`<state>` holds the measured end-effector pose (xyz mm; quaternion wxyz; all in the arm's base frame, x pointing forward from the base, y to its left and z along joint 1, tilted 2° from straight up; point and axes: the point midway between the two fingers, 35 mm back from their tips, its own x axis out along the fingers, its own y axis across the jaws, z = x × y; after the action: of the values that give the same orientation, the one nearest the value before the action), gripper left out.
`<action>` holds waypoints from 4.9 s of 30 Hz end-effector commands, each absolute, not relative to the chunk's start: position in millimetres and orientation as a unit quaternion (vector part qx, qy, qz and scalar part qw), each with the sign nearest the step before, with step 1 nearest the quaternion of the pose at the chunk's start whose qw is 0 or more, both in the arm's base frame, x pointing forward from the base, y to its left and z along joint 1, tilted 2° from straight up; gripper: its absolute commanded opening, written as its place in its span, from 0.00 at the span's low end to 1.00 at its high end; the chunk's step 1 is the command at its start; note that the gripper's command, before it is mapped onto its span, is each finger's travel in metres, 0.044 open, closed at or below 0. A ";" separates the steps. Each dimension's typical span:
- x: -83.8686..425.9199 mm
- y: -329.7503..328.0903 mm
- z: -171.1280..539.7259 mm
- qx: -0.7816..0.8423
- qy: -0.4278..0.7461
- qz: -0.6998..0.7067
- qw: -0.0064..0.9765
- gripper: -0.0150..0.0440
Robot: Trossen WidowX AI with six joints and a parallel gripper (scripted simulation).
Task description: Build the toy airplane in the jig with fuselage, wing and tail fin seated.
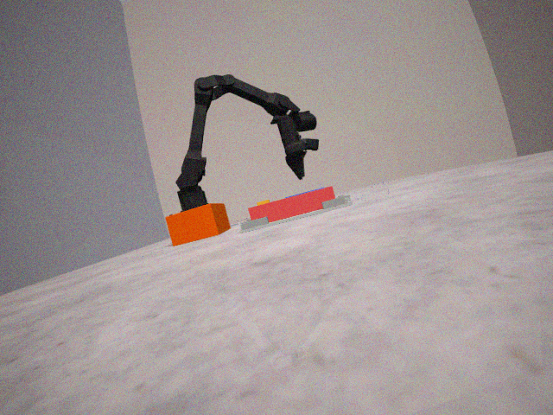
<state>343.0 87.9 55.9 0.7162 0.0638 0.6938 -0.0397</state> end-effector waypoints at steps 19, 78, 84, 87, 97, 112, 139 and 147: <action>341.2 90.0 8.3 0.064 0.700 -0.042 0.710 1.00; 345.7 90.4 44.7 0.068 0.700 -0.045 0.710 0.25; 345.2 89.7 63.5 0.067 0.699 -0.044 0.710 0.25; 344.5 89.3 73.0 0.066 0.699 -0.044 0.710 0.25; 340.1 87.2 104.8 0.064 0.700 -0.042 0.710 0.25; 342.7 52.9 102.7 -0.006 0.700 0.025 0.714 0.25; 335.3 -34.7 85.3 -0.189 0.673 0.196 0.688 0.25; 328.5 -59.7 80.1 -0.241 0.656 0.246 0.671 0.25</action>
<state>331.0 -50.2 81.6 0.6780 -0.2199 0.6627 0.2296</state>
